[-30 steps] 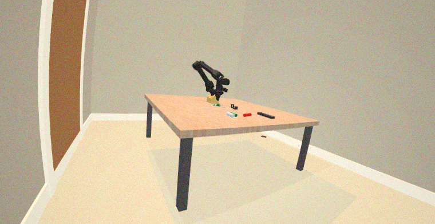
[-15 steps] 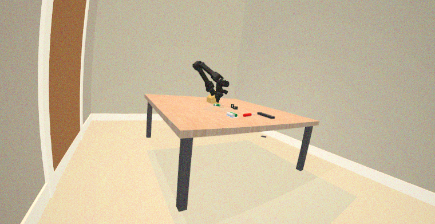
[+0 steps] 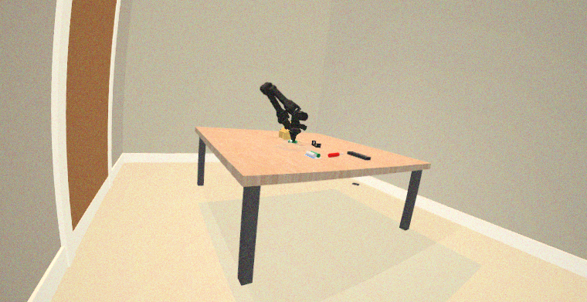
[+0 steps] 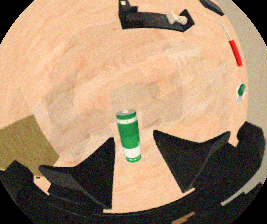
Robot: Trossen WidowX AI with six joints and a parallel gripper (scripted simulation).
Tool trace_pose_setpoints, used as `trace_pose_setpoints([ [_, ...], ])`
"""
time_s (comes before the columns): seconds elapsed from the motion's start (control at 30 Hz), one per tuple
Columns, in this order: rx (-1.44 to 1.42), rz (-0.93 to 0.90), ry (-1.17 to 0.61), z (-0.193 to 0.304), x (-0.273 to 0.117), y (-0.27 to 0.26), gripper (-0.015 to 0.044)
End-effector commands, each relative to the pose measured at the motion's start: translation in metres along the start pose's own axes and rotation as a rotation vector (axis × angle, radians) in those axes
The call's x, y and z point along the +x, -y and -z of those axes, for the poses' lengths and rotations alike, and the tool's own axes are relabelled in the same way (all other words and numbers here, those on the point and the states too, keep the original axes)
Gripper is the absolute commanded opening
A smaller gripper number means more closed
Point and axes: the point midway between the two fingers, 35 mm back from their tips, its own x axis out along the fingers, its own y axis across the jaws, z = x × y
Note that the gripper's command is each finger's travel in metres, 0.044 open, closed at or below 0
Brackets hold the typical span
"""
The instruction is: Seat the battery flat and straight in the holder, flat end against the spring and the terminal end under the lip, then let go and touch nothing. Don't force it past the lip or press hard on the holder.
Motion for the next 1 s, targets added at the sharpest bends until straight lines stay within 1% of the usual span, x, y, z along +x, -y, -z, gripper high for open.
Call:
trace_pose_setpoints([
  [0.0,-0.016,-0.011,-0.011,0.001,0.009,-0.004,0.0236],
  [0.07,-0.016,-0.011,-0.011,0.001,0.010,-0.005,0.0236],
  [0.2,-0.016,-0.011,-0.011,0.001,0.010,-0.005,0.0131],
  [0.47,-0.016,-0.011,-0.011,0.001,0.010,-0.005,0.0077],
  [0.67,-0.016,-0.011,-0.010,0.001,0.005,-0.004,0.0073],
  [0.87,-0.016,-0.012,-0.009,0.000,-0.036,-0.003,0.0073],
  [0.97,-0.016,-0.012,-0.009,0.000,-0.040,-0.004,0.0073],
])
